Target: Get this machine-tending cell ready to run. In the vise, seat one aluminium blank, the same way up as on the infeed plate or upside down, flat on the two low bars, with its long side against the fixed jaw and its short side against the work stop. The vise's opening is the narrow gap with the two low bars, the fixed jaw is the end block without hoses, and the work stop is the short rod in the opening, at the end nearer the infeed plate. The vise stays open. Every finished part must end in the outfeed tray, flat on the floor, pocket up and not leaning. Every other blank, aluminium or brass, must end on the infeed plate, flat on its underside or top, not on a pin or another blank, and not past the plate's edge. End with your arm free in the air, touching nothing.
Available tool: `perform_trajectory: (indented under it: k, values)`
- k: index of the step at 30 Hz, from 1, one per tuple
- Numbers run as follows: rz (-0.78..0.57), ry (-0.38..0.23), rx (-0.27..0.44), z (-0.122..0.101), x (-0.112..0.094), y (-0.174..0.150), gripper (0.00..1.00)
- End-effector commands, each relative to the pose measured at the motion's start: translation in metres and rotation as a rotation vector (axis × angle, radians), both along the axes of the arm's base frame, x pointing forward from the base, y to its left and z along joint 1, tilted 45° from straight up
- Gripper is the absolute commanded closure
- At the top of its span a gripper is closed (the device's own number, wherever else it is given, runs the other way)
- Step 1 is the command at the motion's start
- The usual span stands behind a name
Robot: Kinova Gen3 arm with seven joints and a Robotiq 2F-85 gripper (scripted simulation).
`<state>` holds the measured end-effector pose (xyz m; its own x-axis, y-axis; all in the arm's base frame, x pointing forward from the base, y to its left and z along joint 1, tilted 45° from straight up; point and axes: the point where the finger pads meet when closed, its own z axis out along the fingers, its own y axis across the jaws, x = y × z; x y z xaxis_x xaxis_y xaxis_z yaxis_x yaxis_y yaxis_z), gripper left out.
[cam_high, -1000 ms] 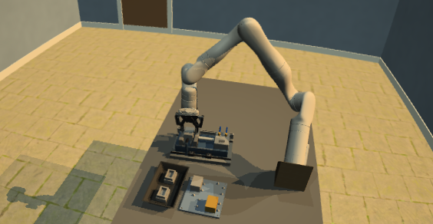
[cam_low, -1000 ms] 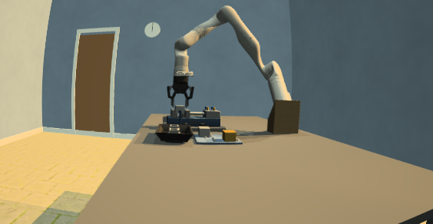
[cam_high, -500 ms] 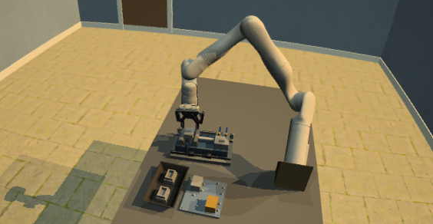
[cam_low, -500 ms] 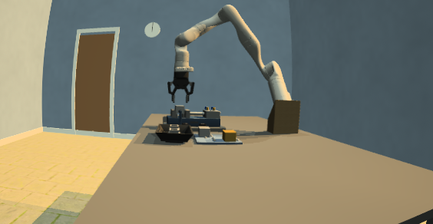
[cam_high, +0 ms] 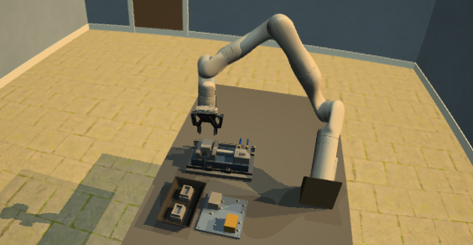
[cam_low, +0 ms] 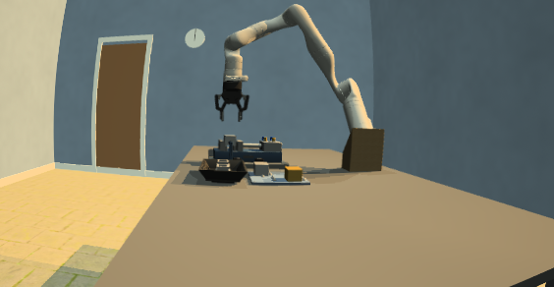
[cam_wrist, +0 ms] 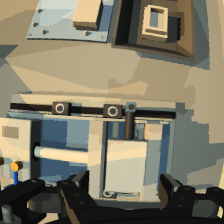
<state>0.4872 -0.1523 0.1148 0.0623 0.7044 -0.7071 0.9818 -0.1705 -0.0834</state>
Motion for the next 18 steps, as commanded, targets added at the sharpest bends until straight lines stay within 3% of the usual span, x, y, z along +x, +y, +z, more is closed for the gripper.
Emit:
perform_trajectory:
  k: [1,14,15,18]
  values:
    - [0.009,-0.008,0.003,0.0057,0.0045,0.0076,0.33]
    - [0.009,-0.008,0.003,0.0110,0.0057,0.0127,0.33]
    - [0.009,-0.008,0.003,0.0110,0.0057,0.0127,1.00]
    - [0.009,-0.008,0.003,0.0110,0.0057,0.0127,1.00]
